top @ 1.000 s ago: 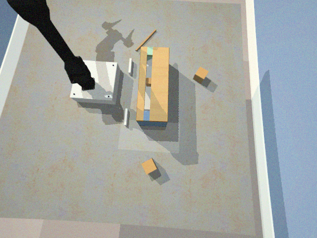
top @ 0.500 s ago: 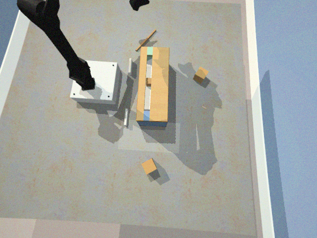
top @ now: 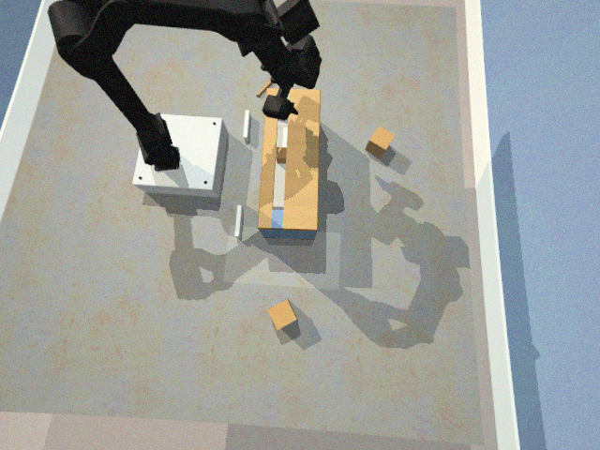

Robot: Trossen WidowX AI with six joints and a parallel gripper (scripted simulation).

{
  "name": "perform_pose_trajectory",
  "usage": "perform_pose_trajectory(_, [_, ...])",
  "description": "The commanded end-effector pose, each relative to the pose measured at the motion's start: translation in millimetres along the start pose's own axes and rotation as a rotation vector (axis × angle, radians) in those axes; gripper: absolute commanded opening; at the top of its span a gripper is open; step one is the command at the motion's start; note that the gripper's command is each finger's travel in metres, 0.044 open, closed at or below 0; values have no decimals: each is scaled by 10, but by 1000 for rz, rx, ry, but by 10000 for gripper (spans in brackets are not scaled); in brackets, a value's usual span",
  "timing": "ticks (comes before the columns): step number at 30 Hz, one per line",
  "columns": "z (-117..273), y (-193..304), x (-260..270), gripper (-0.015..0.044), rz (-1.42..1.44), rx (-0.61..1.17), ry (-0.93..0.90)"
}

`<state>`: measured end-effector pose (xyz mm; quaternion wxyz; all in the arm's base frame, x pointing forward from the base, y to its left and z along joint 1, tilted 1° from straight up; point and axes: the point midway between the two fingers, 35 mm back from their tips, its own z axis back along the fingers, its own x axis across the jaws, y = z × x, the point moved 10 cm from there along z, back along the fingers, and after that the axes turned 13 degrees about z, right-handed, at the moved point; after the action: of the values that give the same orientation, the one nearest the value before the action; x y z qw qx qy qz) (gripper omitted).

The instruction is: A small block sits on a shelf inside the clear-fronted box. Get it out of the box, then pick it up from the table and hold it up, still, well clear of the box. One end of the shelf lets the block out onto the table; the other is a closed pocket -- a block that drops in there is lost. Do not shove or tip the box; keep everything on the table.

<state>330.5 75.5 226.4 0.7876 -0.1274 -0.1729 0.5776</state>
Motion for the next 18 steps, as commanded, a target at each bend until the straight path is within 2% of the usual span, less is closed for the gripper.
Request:
perform_pose_trajectory(1, [43,-132,-573,400,-290,126,13])
perform_pose_trajectory(12, [247,-3,-1858,400,-1123,462,87])
perform_pose_trajectory(18, [290,44,-1990,400,-1233,504,94])
